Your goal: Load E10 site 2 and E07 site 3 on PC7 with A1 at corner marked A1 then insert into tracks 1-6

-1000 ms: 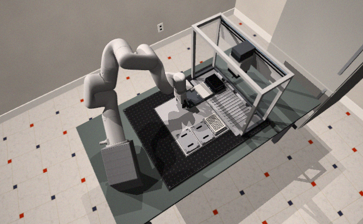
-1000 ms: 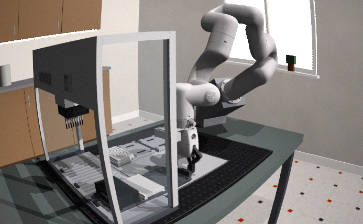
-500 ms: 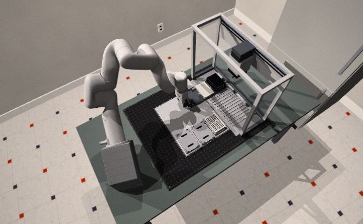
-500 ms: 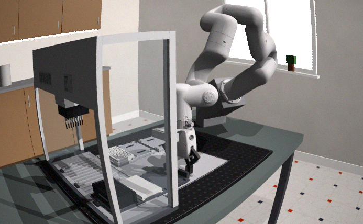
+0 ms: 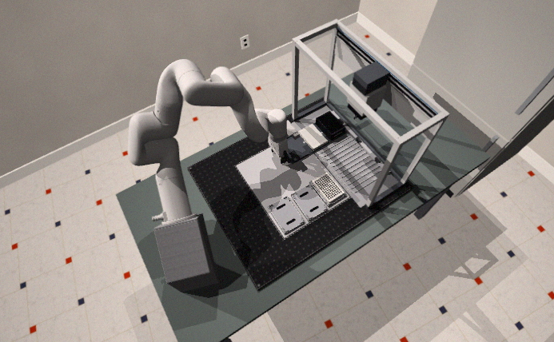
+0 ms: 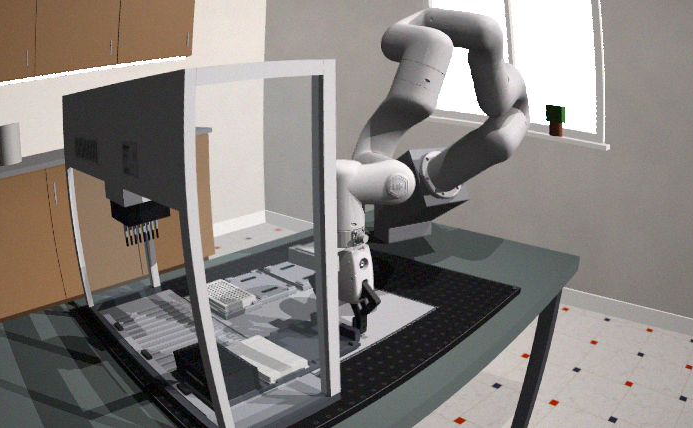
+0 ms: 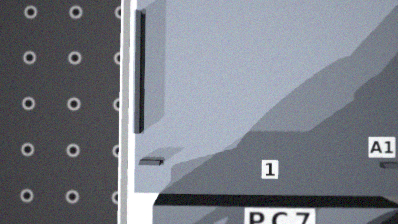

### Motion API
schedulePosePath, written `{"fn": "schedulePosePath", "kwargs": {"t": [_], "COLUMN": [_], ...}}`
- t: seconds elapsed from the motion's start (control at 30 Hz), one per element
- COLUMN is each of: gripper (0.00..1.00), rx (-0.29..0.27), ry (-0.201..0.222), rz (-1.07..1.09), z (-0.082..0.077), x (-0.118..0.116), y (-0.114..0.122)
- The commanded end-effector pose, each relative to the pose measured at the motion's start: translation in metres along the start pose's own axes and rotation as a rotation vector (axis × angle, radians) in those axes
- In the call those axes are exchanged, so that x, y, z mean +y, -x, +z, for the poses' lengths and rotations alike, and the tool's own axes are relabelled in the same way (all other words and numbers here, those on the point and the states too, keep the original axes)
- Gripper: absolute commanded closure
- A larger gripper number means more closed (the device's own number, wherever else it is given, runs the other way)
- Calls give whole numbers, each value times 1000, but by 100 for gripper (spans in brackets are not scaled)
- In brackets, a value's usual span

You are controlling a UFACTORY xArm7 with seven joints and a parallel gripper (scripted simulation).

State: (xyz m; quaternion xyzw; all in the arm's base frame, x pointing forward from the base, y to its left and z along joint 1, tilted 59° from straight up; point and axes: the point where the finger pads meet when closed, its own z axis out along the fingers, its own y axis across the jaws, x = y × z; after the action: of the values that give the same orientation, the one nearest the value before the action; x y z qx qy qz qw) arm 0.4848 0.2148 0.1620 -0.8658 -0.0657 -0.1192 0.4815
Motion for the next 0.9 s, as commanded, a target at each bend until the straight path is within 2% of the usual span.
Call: {"fn": "schedulePosePath", "kwargs": {"t": [0.0,0.87], "gripper": [18,18], "rx": [4,4], "ry": [1,1], "rz": [1,1], "z": [-1,-1], "x": [1,1], "y": [-3,-11]}}
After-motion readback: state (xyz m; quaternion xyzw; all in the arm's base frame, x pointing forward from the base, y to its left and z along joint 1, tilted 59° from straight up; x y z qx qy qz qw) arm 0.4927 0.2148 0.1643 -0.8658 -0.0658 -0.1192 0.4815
